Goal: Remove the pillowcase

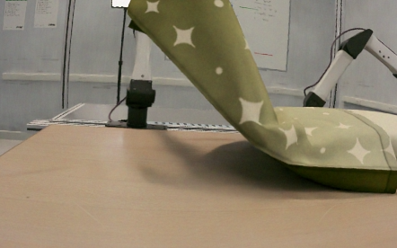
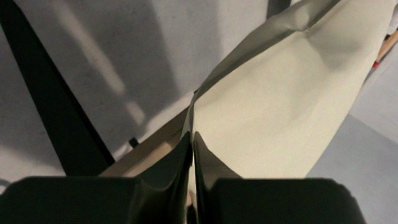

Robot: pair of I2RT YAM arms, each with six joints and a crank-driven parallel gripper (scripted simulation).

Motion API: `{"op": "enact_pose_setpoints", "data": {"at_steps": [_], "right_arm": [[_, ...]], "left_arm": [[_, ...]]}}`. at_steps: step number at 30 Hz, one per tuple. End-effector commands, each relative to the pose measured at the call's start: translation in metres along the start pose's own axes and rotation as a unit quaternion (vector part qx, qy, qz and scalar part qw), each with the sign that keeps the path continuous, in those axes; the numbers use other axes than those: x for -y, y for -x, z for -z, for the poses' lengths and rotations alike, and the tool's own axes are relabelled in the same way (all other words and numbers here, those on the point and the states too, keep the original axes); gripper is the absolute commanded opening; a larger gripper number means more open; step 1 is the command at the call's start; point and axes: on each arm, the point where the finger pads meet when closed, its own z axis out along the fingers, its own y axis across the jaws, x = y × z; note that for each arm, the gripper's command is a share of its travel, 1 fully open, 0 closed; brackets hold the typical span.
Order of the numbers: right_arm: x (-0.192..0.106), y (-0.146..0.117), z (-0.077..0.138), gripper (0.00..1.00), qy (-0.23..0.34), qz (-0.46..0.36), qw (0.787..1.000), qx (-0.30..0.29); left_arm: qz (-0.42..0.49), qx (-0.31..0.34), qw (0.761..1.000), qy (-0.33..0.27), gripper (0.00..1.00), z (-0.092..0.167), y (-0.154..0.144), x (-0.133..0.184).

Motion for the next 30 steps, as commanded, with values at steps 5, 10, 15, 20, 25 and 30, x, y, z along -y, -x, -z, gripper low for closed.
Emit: {"op": "enact_pose_setpoints", "data": {"at_steps": [5,10,15,20,25,30], "right_arm": [[0.003,0.065,0.003,0.01,-0.006,0.001,0.996,0.089],[0.002,0.085,0.005,0.01,-0.003,0.001,0.993,0.115],[0.000,0.102,0.008,0.01,0.000,0.002,0.991,0.137],[0.002,0.118,0.012,0.01,-0.004,0.002,0.988,0.156],[-0.002,0.141,0.020,0.01,0.002,0.003,0.982,0.188],[-0.003,0.160,0.025,0.01,0.005,0.004,0.977,0.213]], "left_arm": [[-0.011,0.020,1.000,-0.009,0.01,0.006,0.006,0.006],[-0.011,0.020,1.000,-0.009,0.01,0.006,0.006,0.006],[-0.011,0.020,1.000,-0.009,0.01,0.006,0.006,0.006],[-0.011,0.020,1.000,-0.009,0.01,0.006,0.006,0.006],[-0.011,0.020,1.000,-0.009,0.01,0.006,0.006,0.006],[-0.011,0.020,1.000,-0.009,0.01,0.006,0.006,0.006]]}}
